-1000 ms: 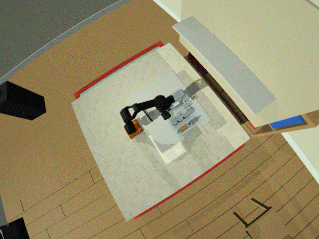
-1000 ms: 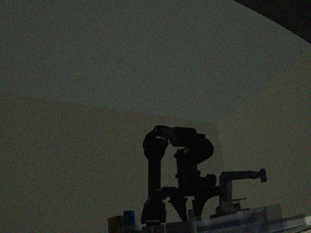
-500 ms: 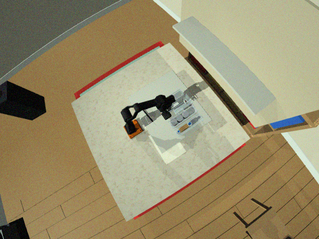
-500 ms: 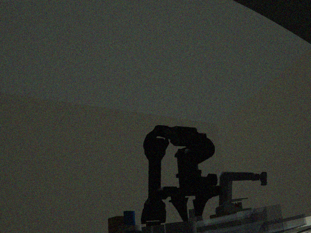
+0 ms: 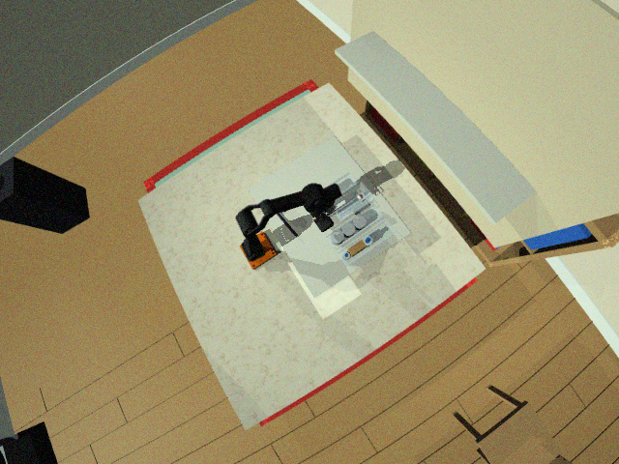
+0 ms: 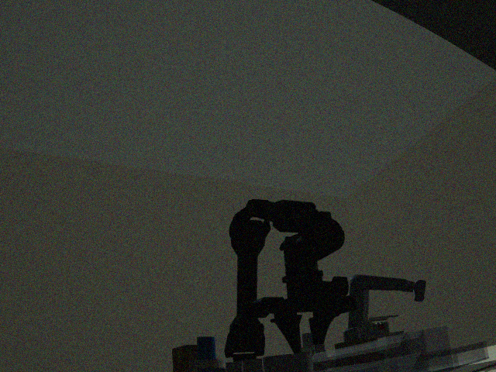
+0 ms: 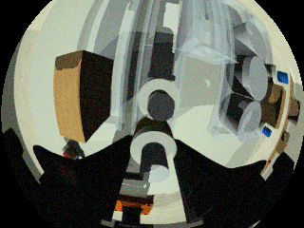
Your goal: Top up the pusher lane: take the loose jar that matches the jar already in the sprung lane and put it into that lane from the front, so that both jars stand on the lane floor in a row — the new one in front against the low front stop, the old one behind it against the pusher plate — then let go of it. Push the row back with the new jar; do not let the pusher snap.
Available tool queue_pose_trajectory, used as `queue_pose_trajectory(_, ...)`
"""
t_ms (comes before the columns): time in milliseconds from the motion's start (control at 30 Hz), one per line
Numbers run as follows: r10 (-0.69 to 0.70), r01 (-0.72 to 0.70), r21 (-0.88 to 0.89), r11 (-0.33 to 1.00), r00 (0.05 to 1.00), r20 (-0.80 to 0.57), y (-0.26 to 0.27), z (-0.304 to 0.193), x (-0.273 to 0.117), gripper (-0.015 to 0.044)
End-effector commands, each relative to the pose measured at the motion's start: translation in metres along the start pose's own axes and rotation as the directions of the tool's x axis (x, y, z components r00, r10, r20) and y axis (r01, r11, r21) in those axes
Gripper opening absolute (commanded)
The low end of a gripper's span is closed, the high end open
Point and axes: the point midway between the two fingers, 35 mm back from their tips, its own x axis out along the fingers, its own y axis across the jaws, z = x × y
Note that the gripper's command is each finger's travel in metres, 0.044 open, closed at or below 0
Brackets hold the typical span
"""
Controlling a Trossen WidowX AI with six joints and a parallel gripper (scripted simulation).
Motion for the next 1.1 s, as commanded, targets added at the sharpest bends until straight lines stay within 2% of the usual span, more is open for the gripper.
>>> queue_pose_trajectory(0, -0.006, 0.006, 0.005, 1.000, 0.999, 0.038, -0.0013, 0.0109, -0.0068, 0.0000)
queue_pose_trajectory(1067, -0.006, 0.006, 0.005, 1.000, 0.999, 0.038, -0.0015, 0.0201, -0.0087, 0.0000)
